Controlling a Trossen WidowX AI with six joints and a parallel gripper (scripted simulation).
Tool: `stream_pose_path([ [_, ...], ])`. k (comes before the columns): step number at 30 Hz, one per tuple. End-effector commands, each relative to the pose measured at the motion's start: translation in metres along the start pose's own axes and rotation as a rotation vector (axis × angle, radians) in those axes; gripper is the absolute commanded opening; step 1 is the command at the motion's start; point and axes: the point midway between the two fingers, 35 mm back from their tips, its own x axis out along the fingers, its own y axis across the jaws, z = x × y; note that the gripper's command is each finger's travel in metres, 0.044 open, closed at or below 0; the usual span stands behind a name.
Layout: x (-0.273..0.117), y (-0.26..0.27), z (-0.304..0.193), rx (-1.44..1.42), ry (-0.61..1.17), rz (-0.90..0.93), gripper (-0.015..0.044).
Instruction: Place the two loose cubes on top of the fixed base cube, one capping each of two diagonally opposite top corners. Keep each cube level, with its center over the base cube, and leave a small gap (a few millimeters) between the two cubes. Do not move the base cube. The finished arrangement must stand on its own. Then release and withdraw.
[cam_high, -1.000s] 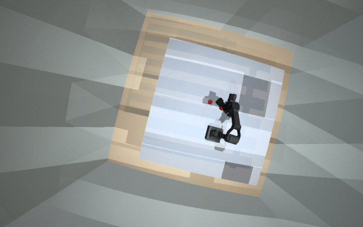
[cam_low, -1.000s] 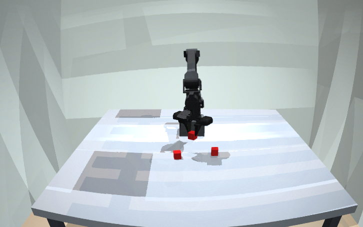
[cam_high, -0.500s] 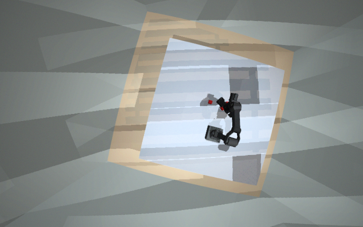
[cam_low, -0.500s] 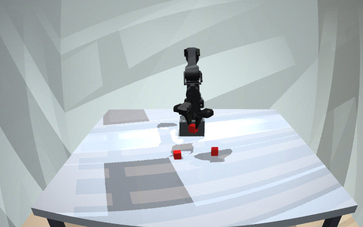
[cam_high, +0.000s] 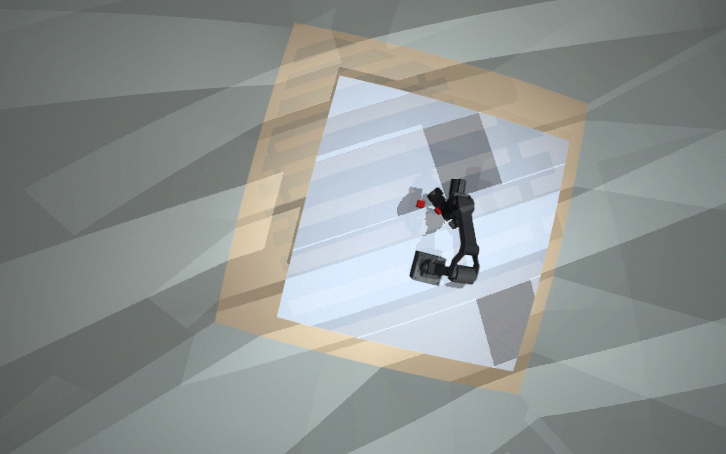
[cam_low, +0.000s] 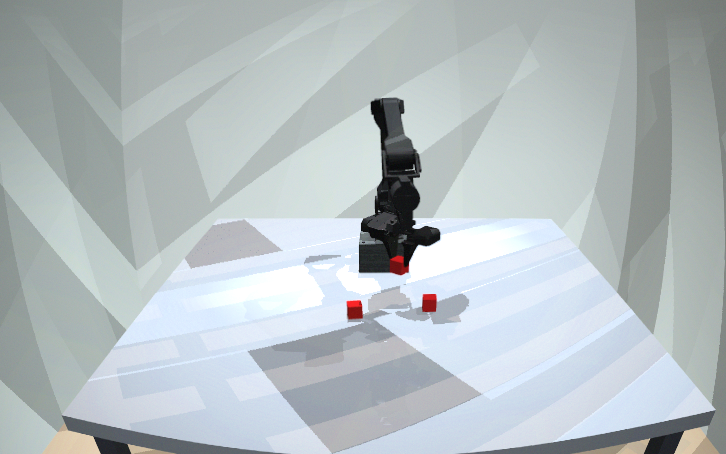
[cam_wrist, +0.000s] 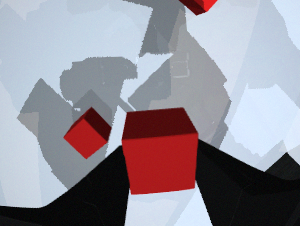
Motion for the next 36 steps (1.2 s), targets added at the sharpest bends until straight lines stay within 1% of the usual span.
stream_pose_path([
  [1, 0.004, 0.013, 0.0, 0.023, -0.001, 0.006, 0.0105],
  [19, 0.027, 0.064, -0.013, 0.111, 0.001, 0.01, 0.0105],
  [32, 0.028, 0.065, -0.014, 0.114, 0.001, 0.01, 0.0105],
  [36, 0.037, 0.066, -0.014, 0.115, 0.001, 0.01, 0.0105],
])
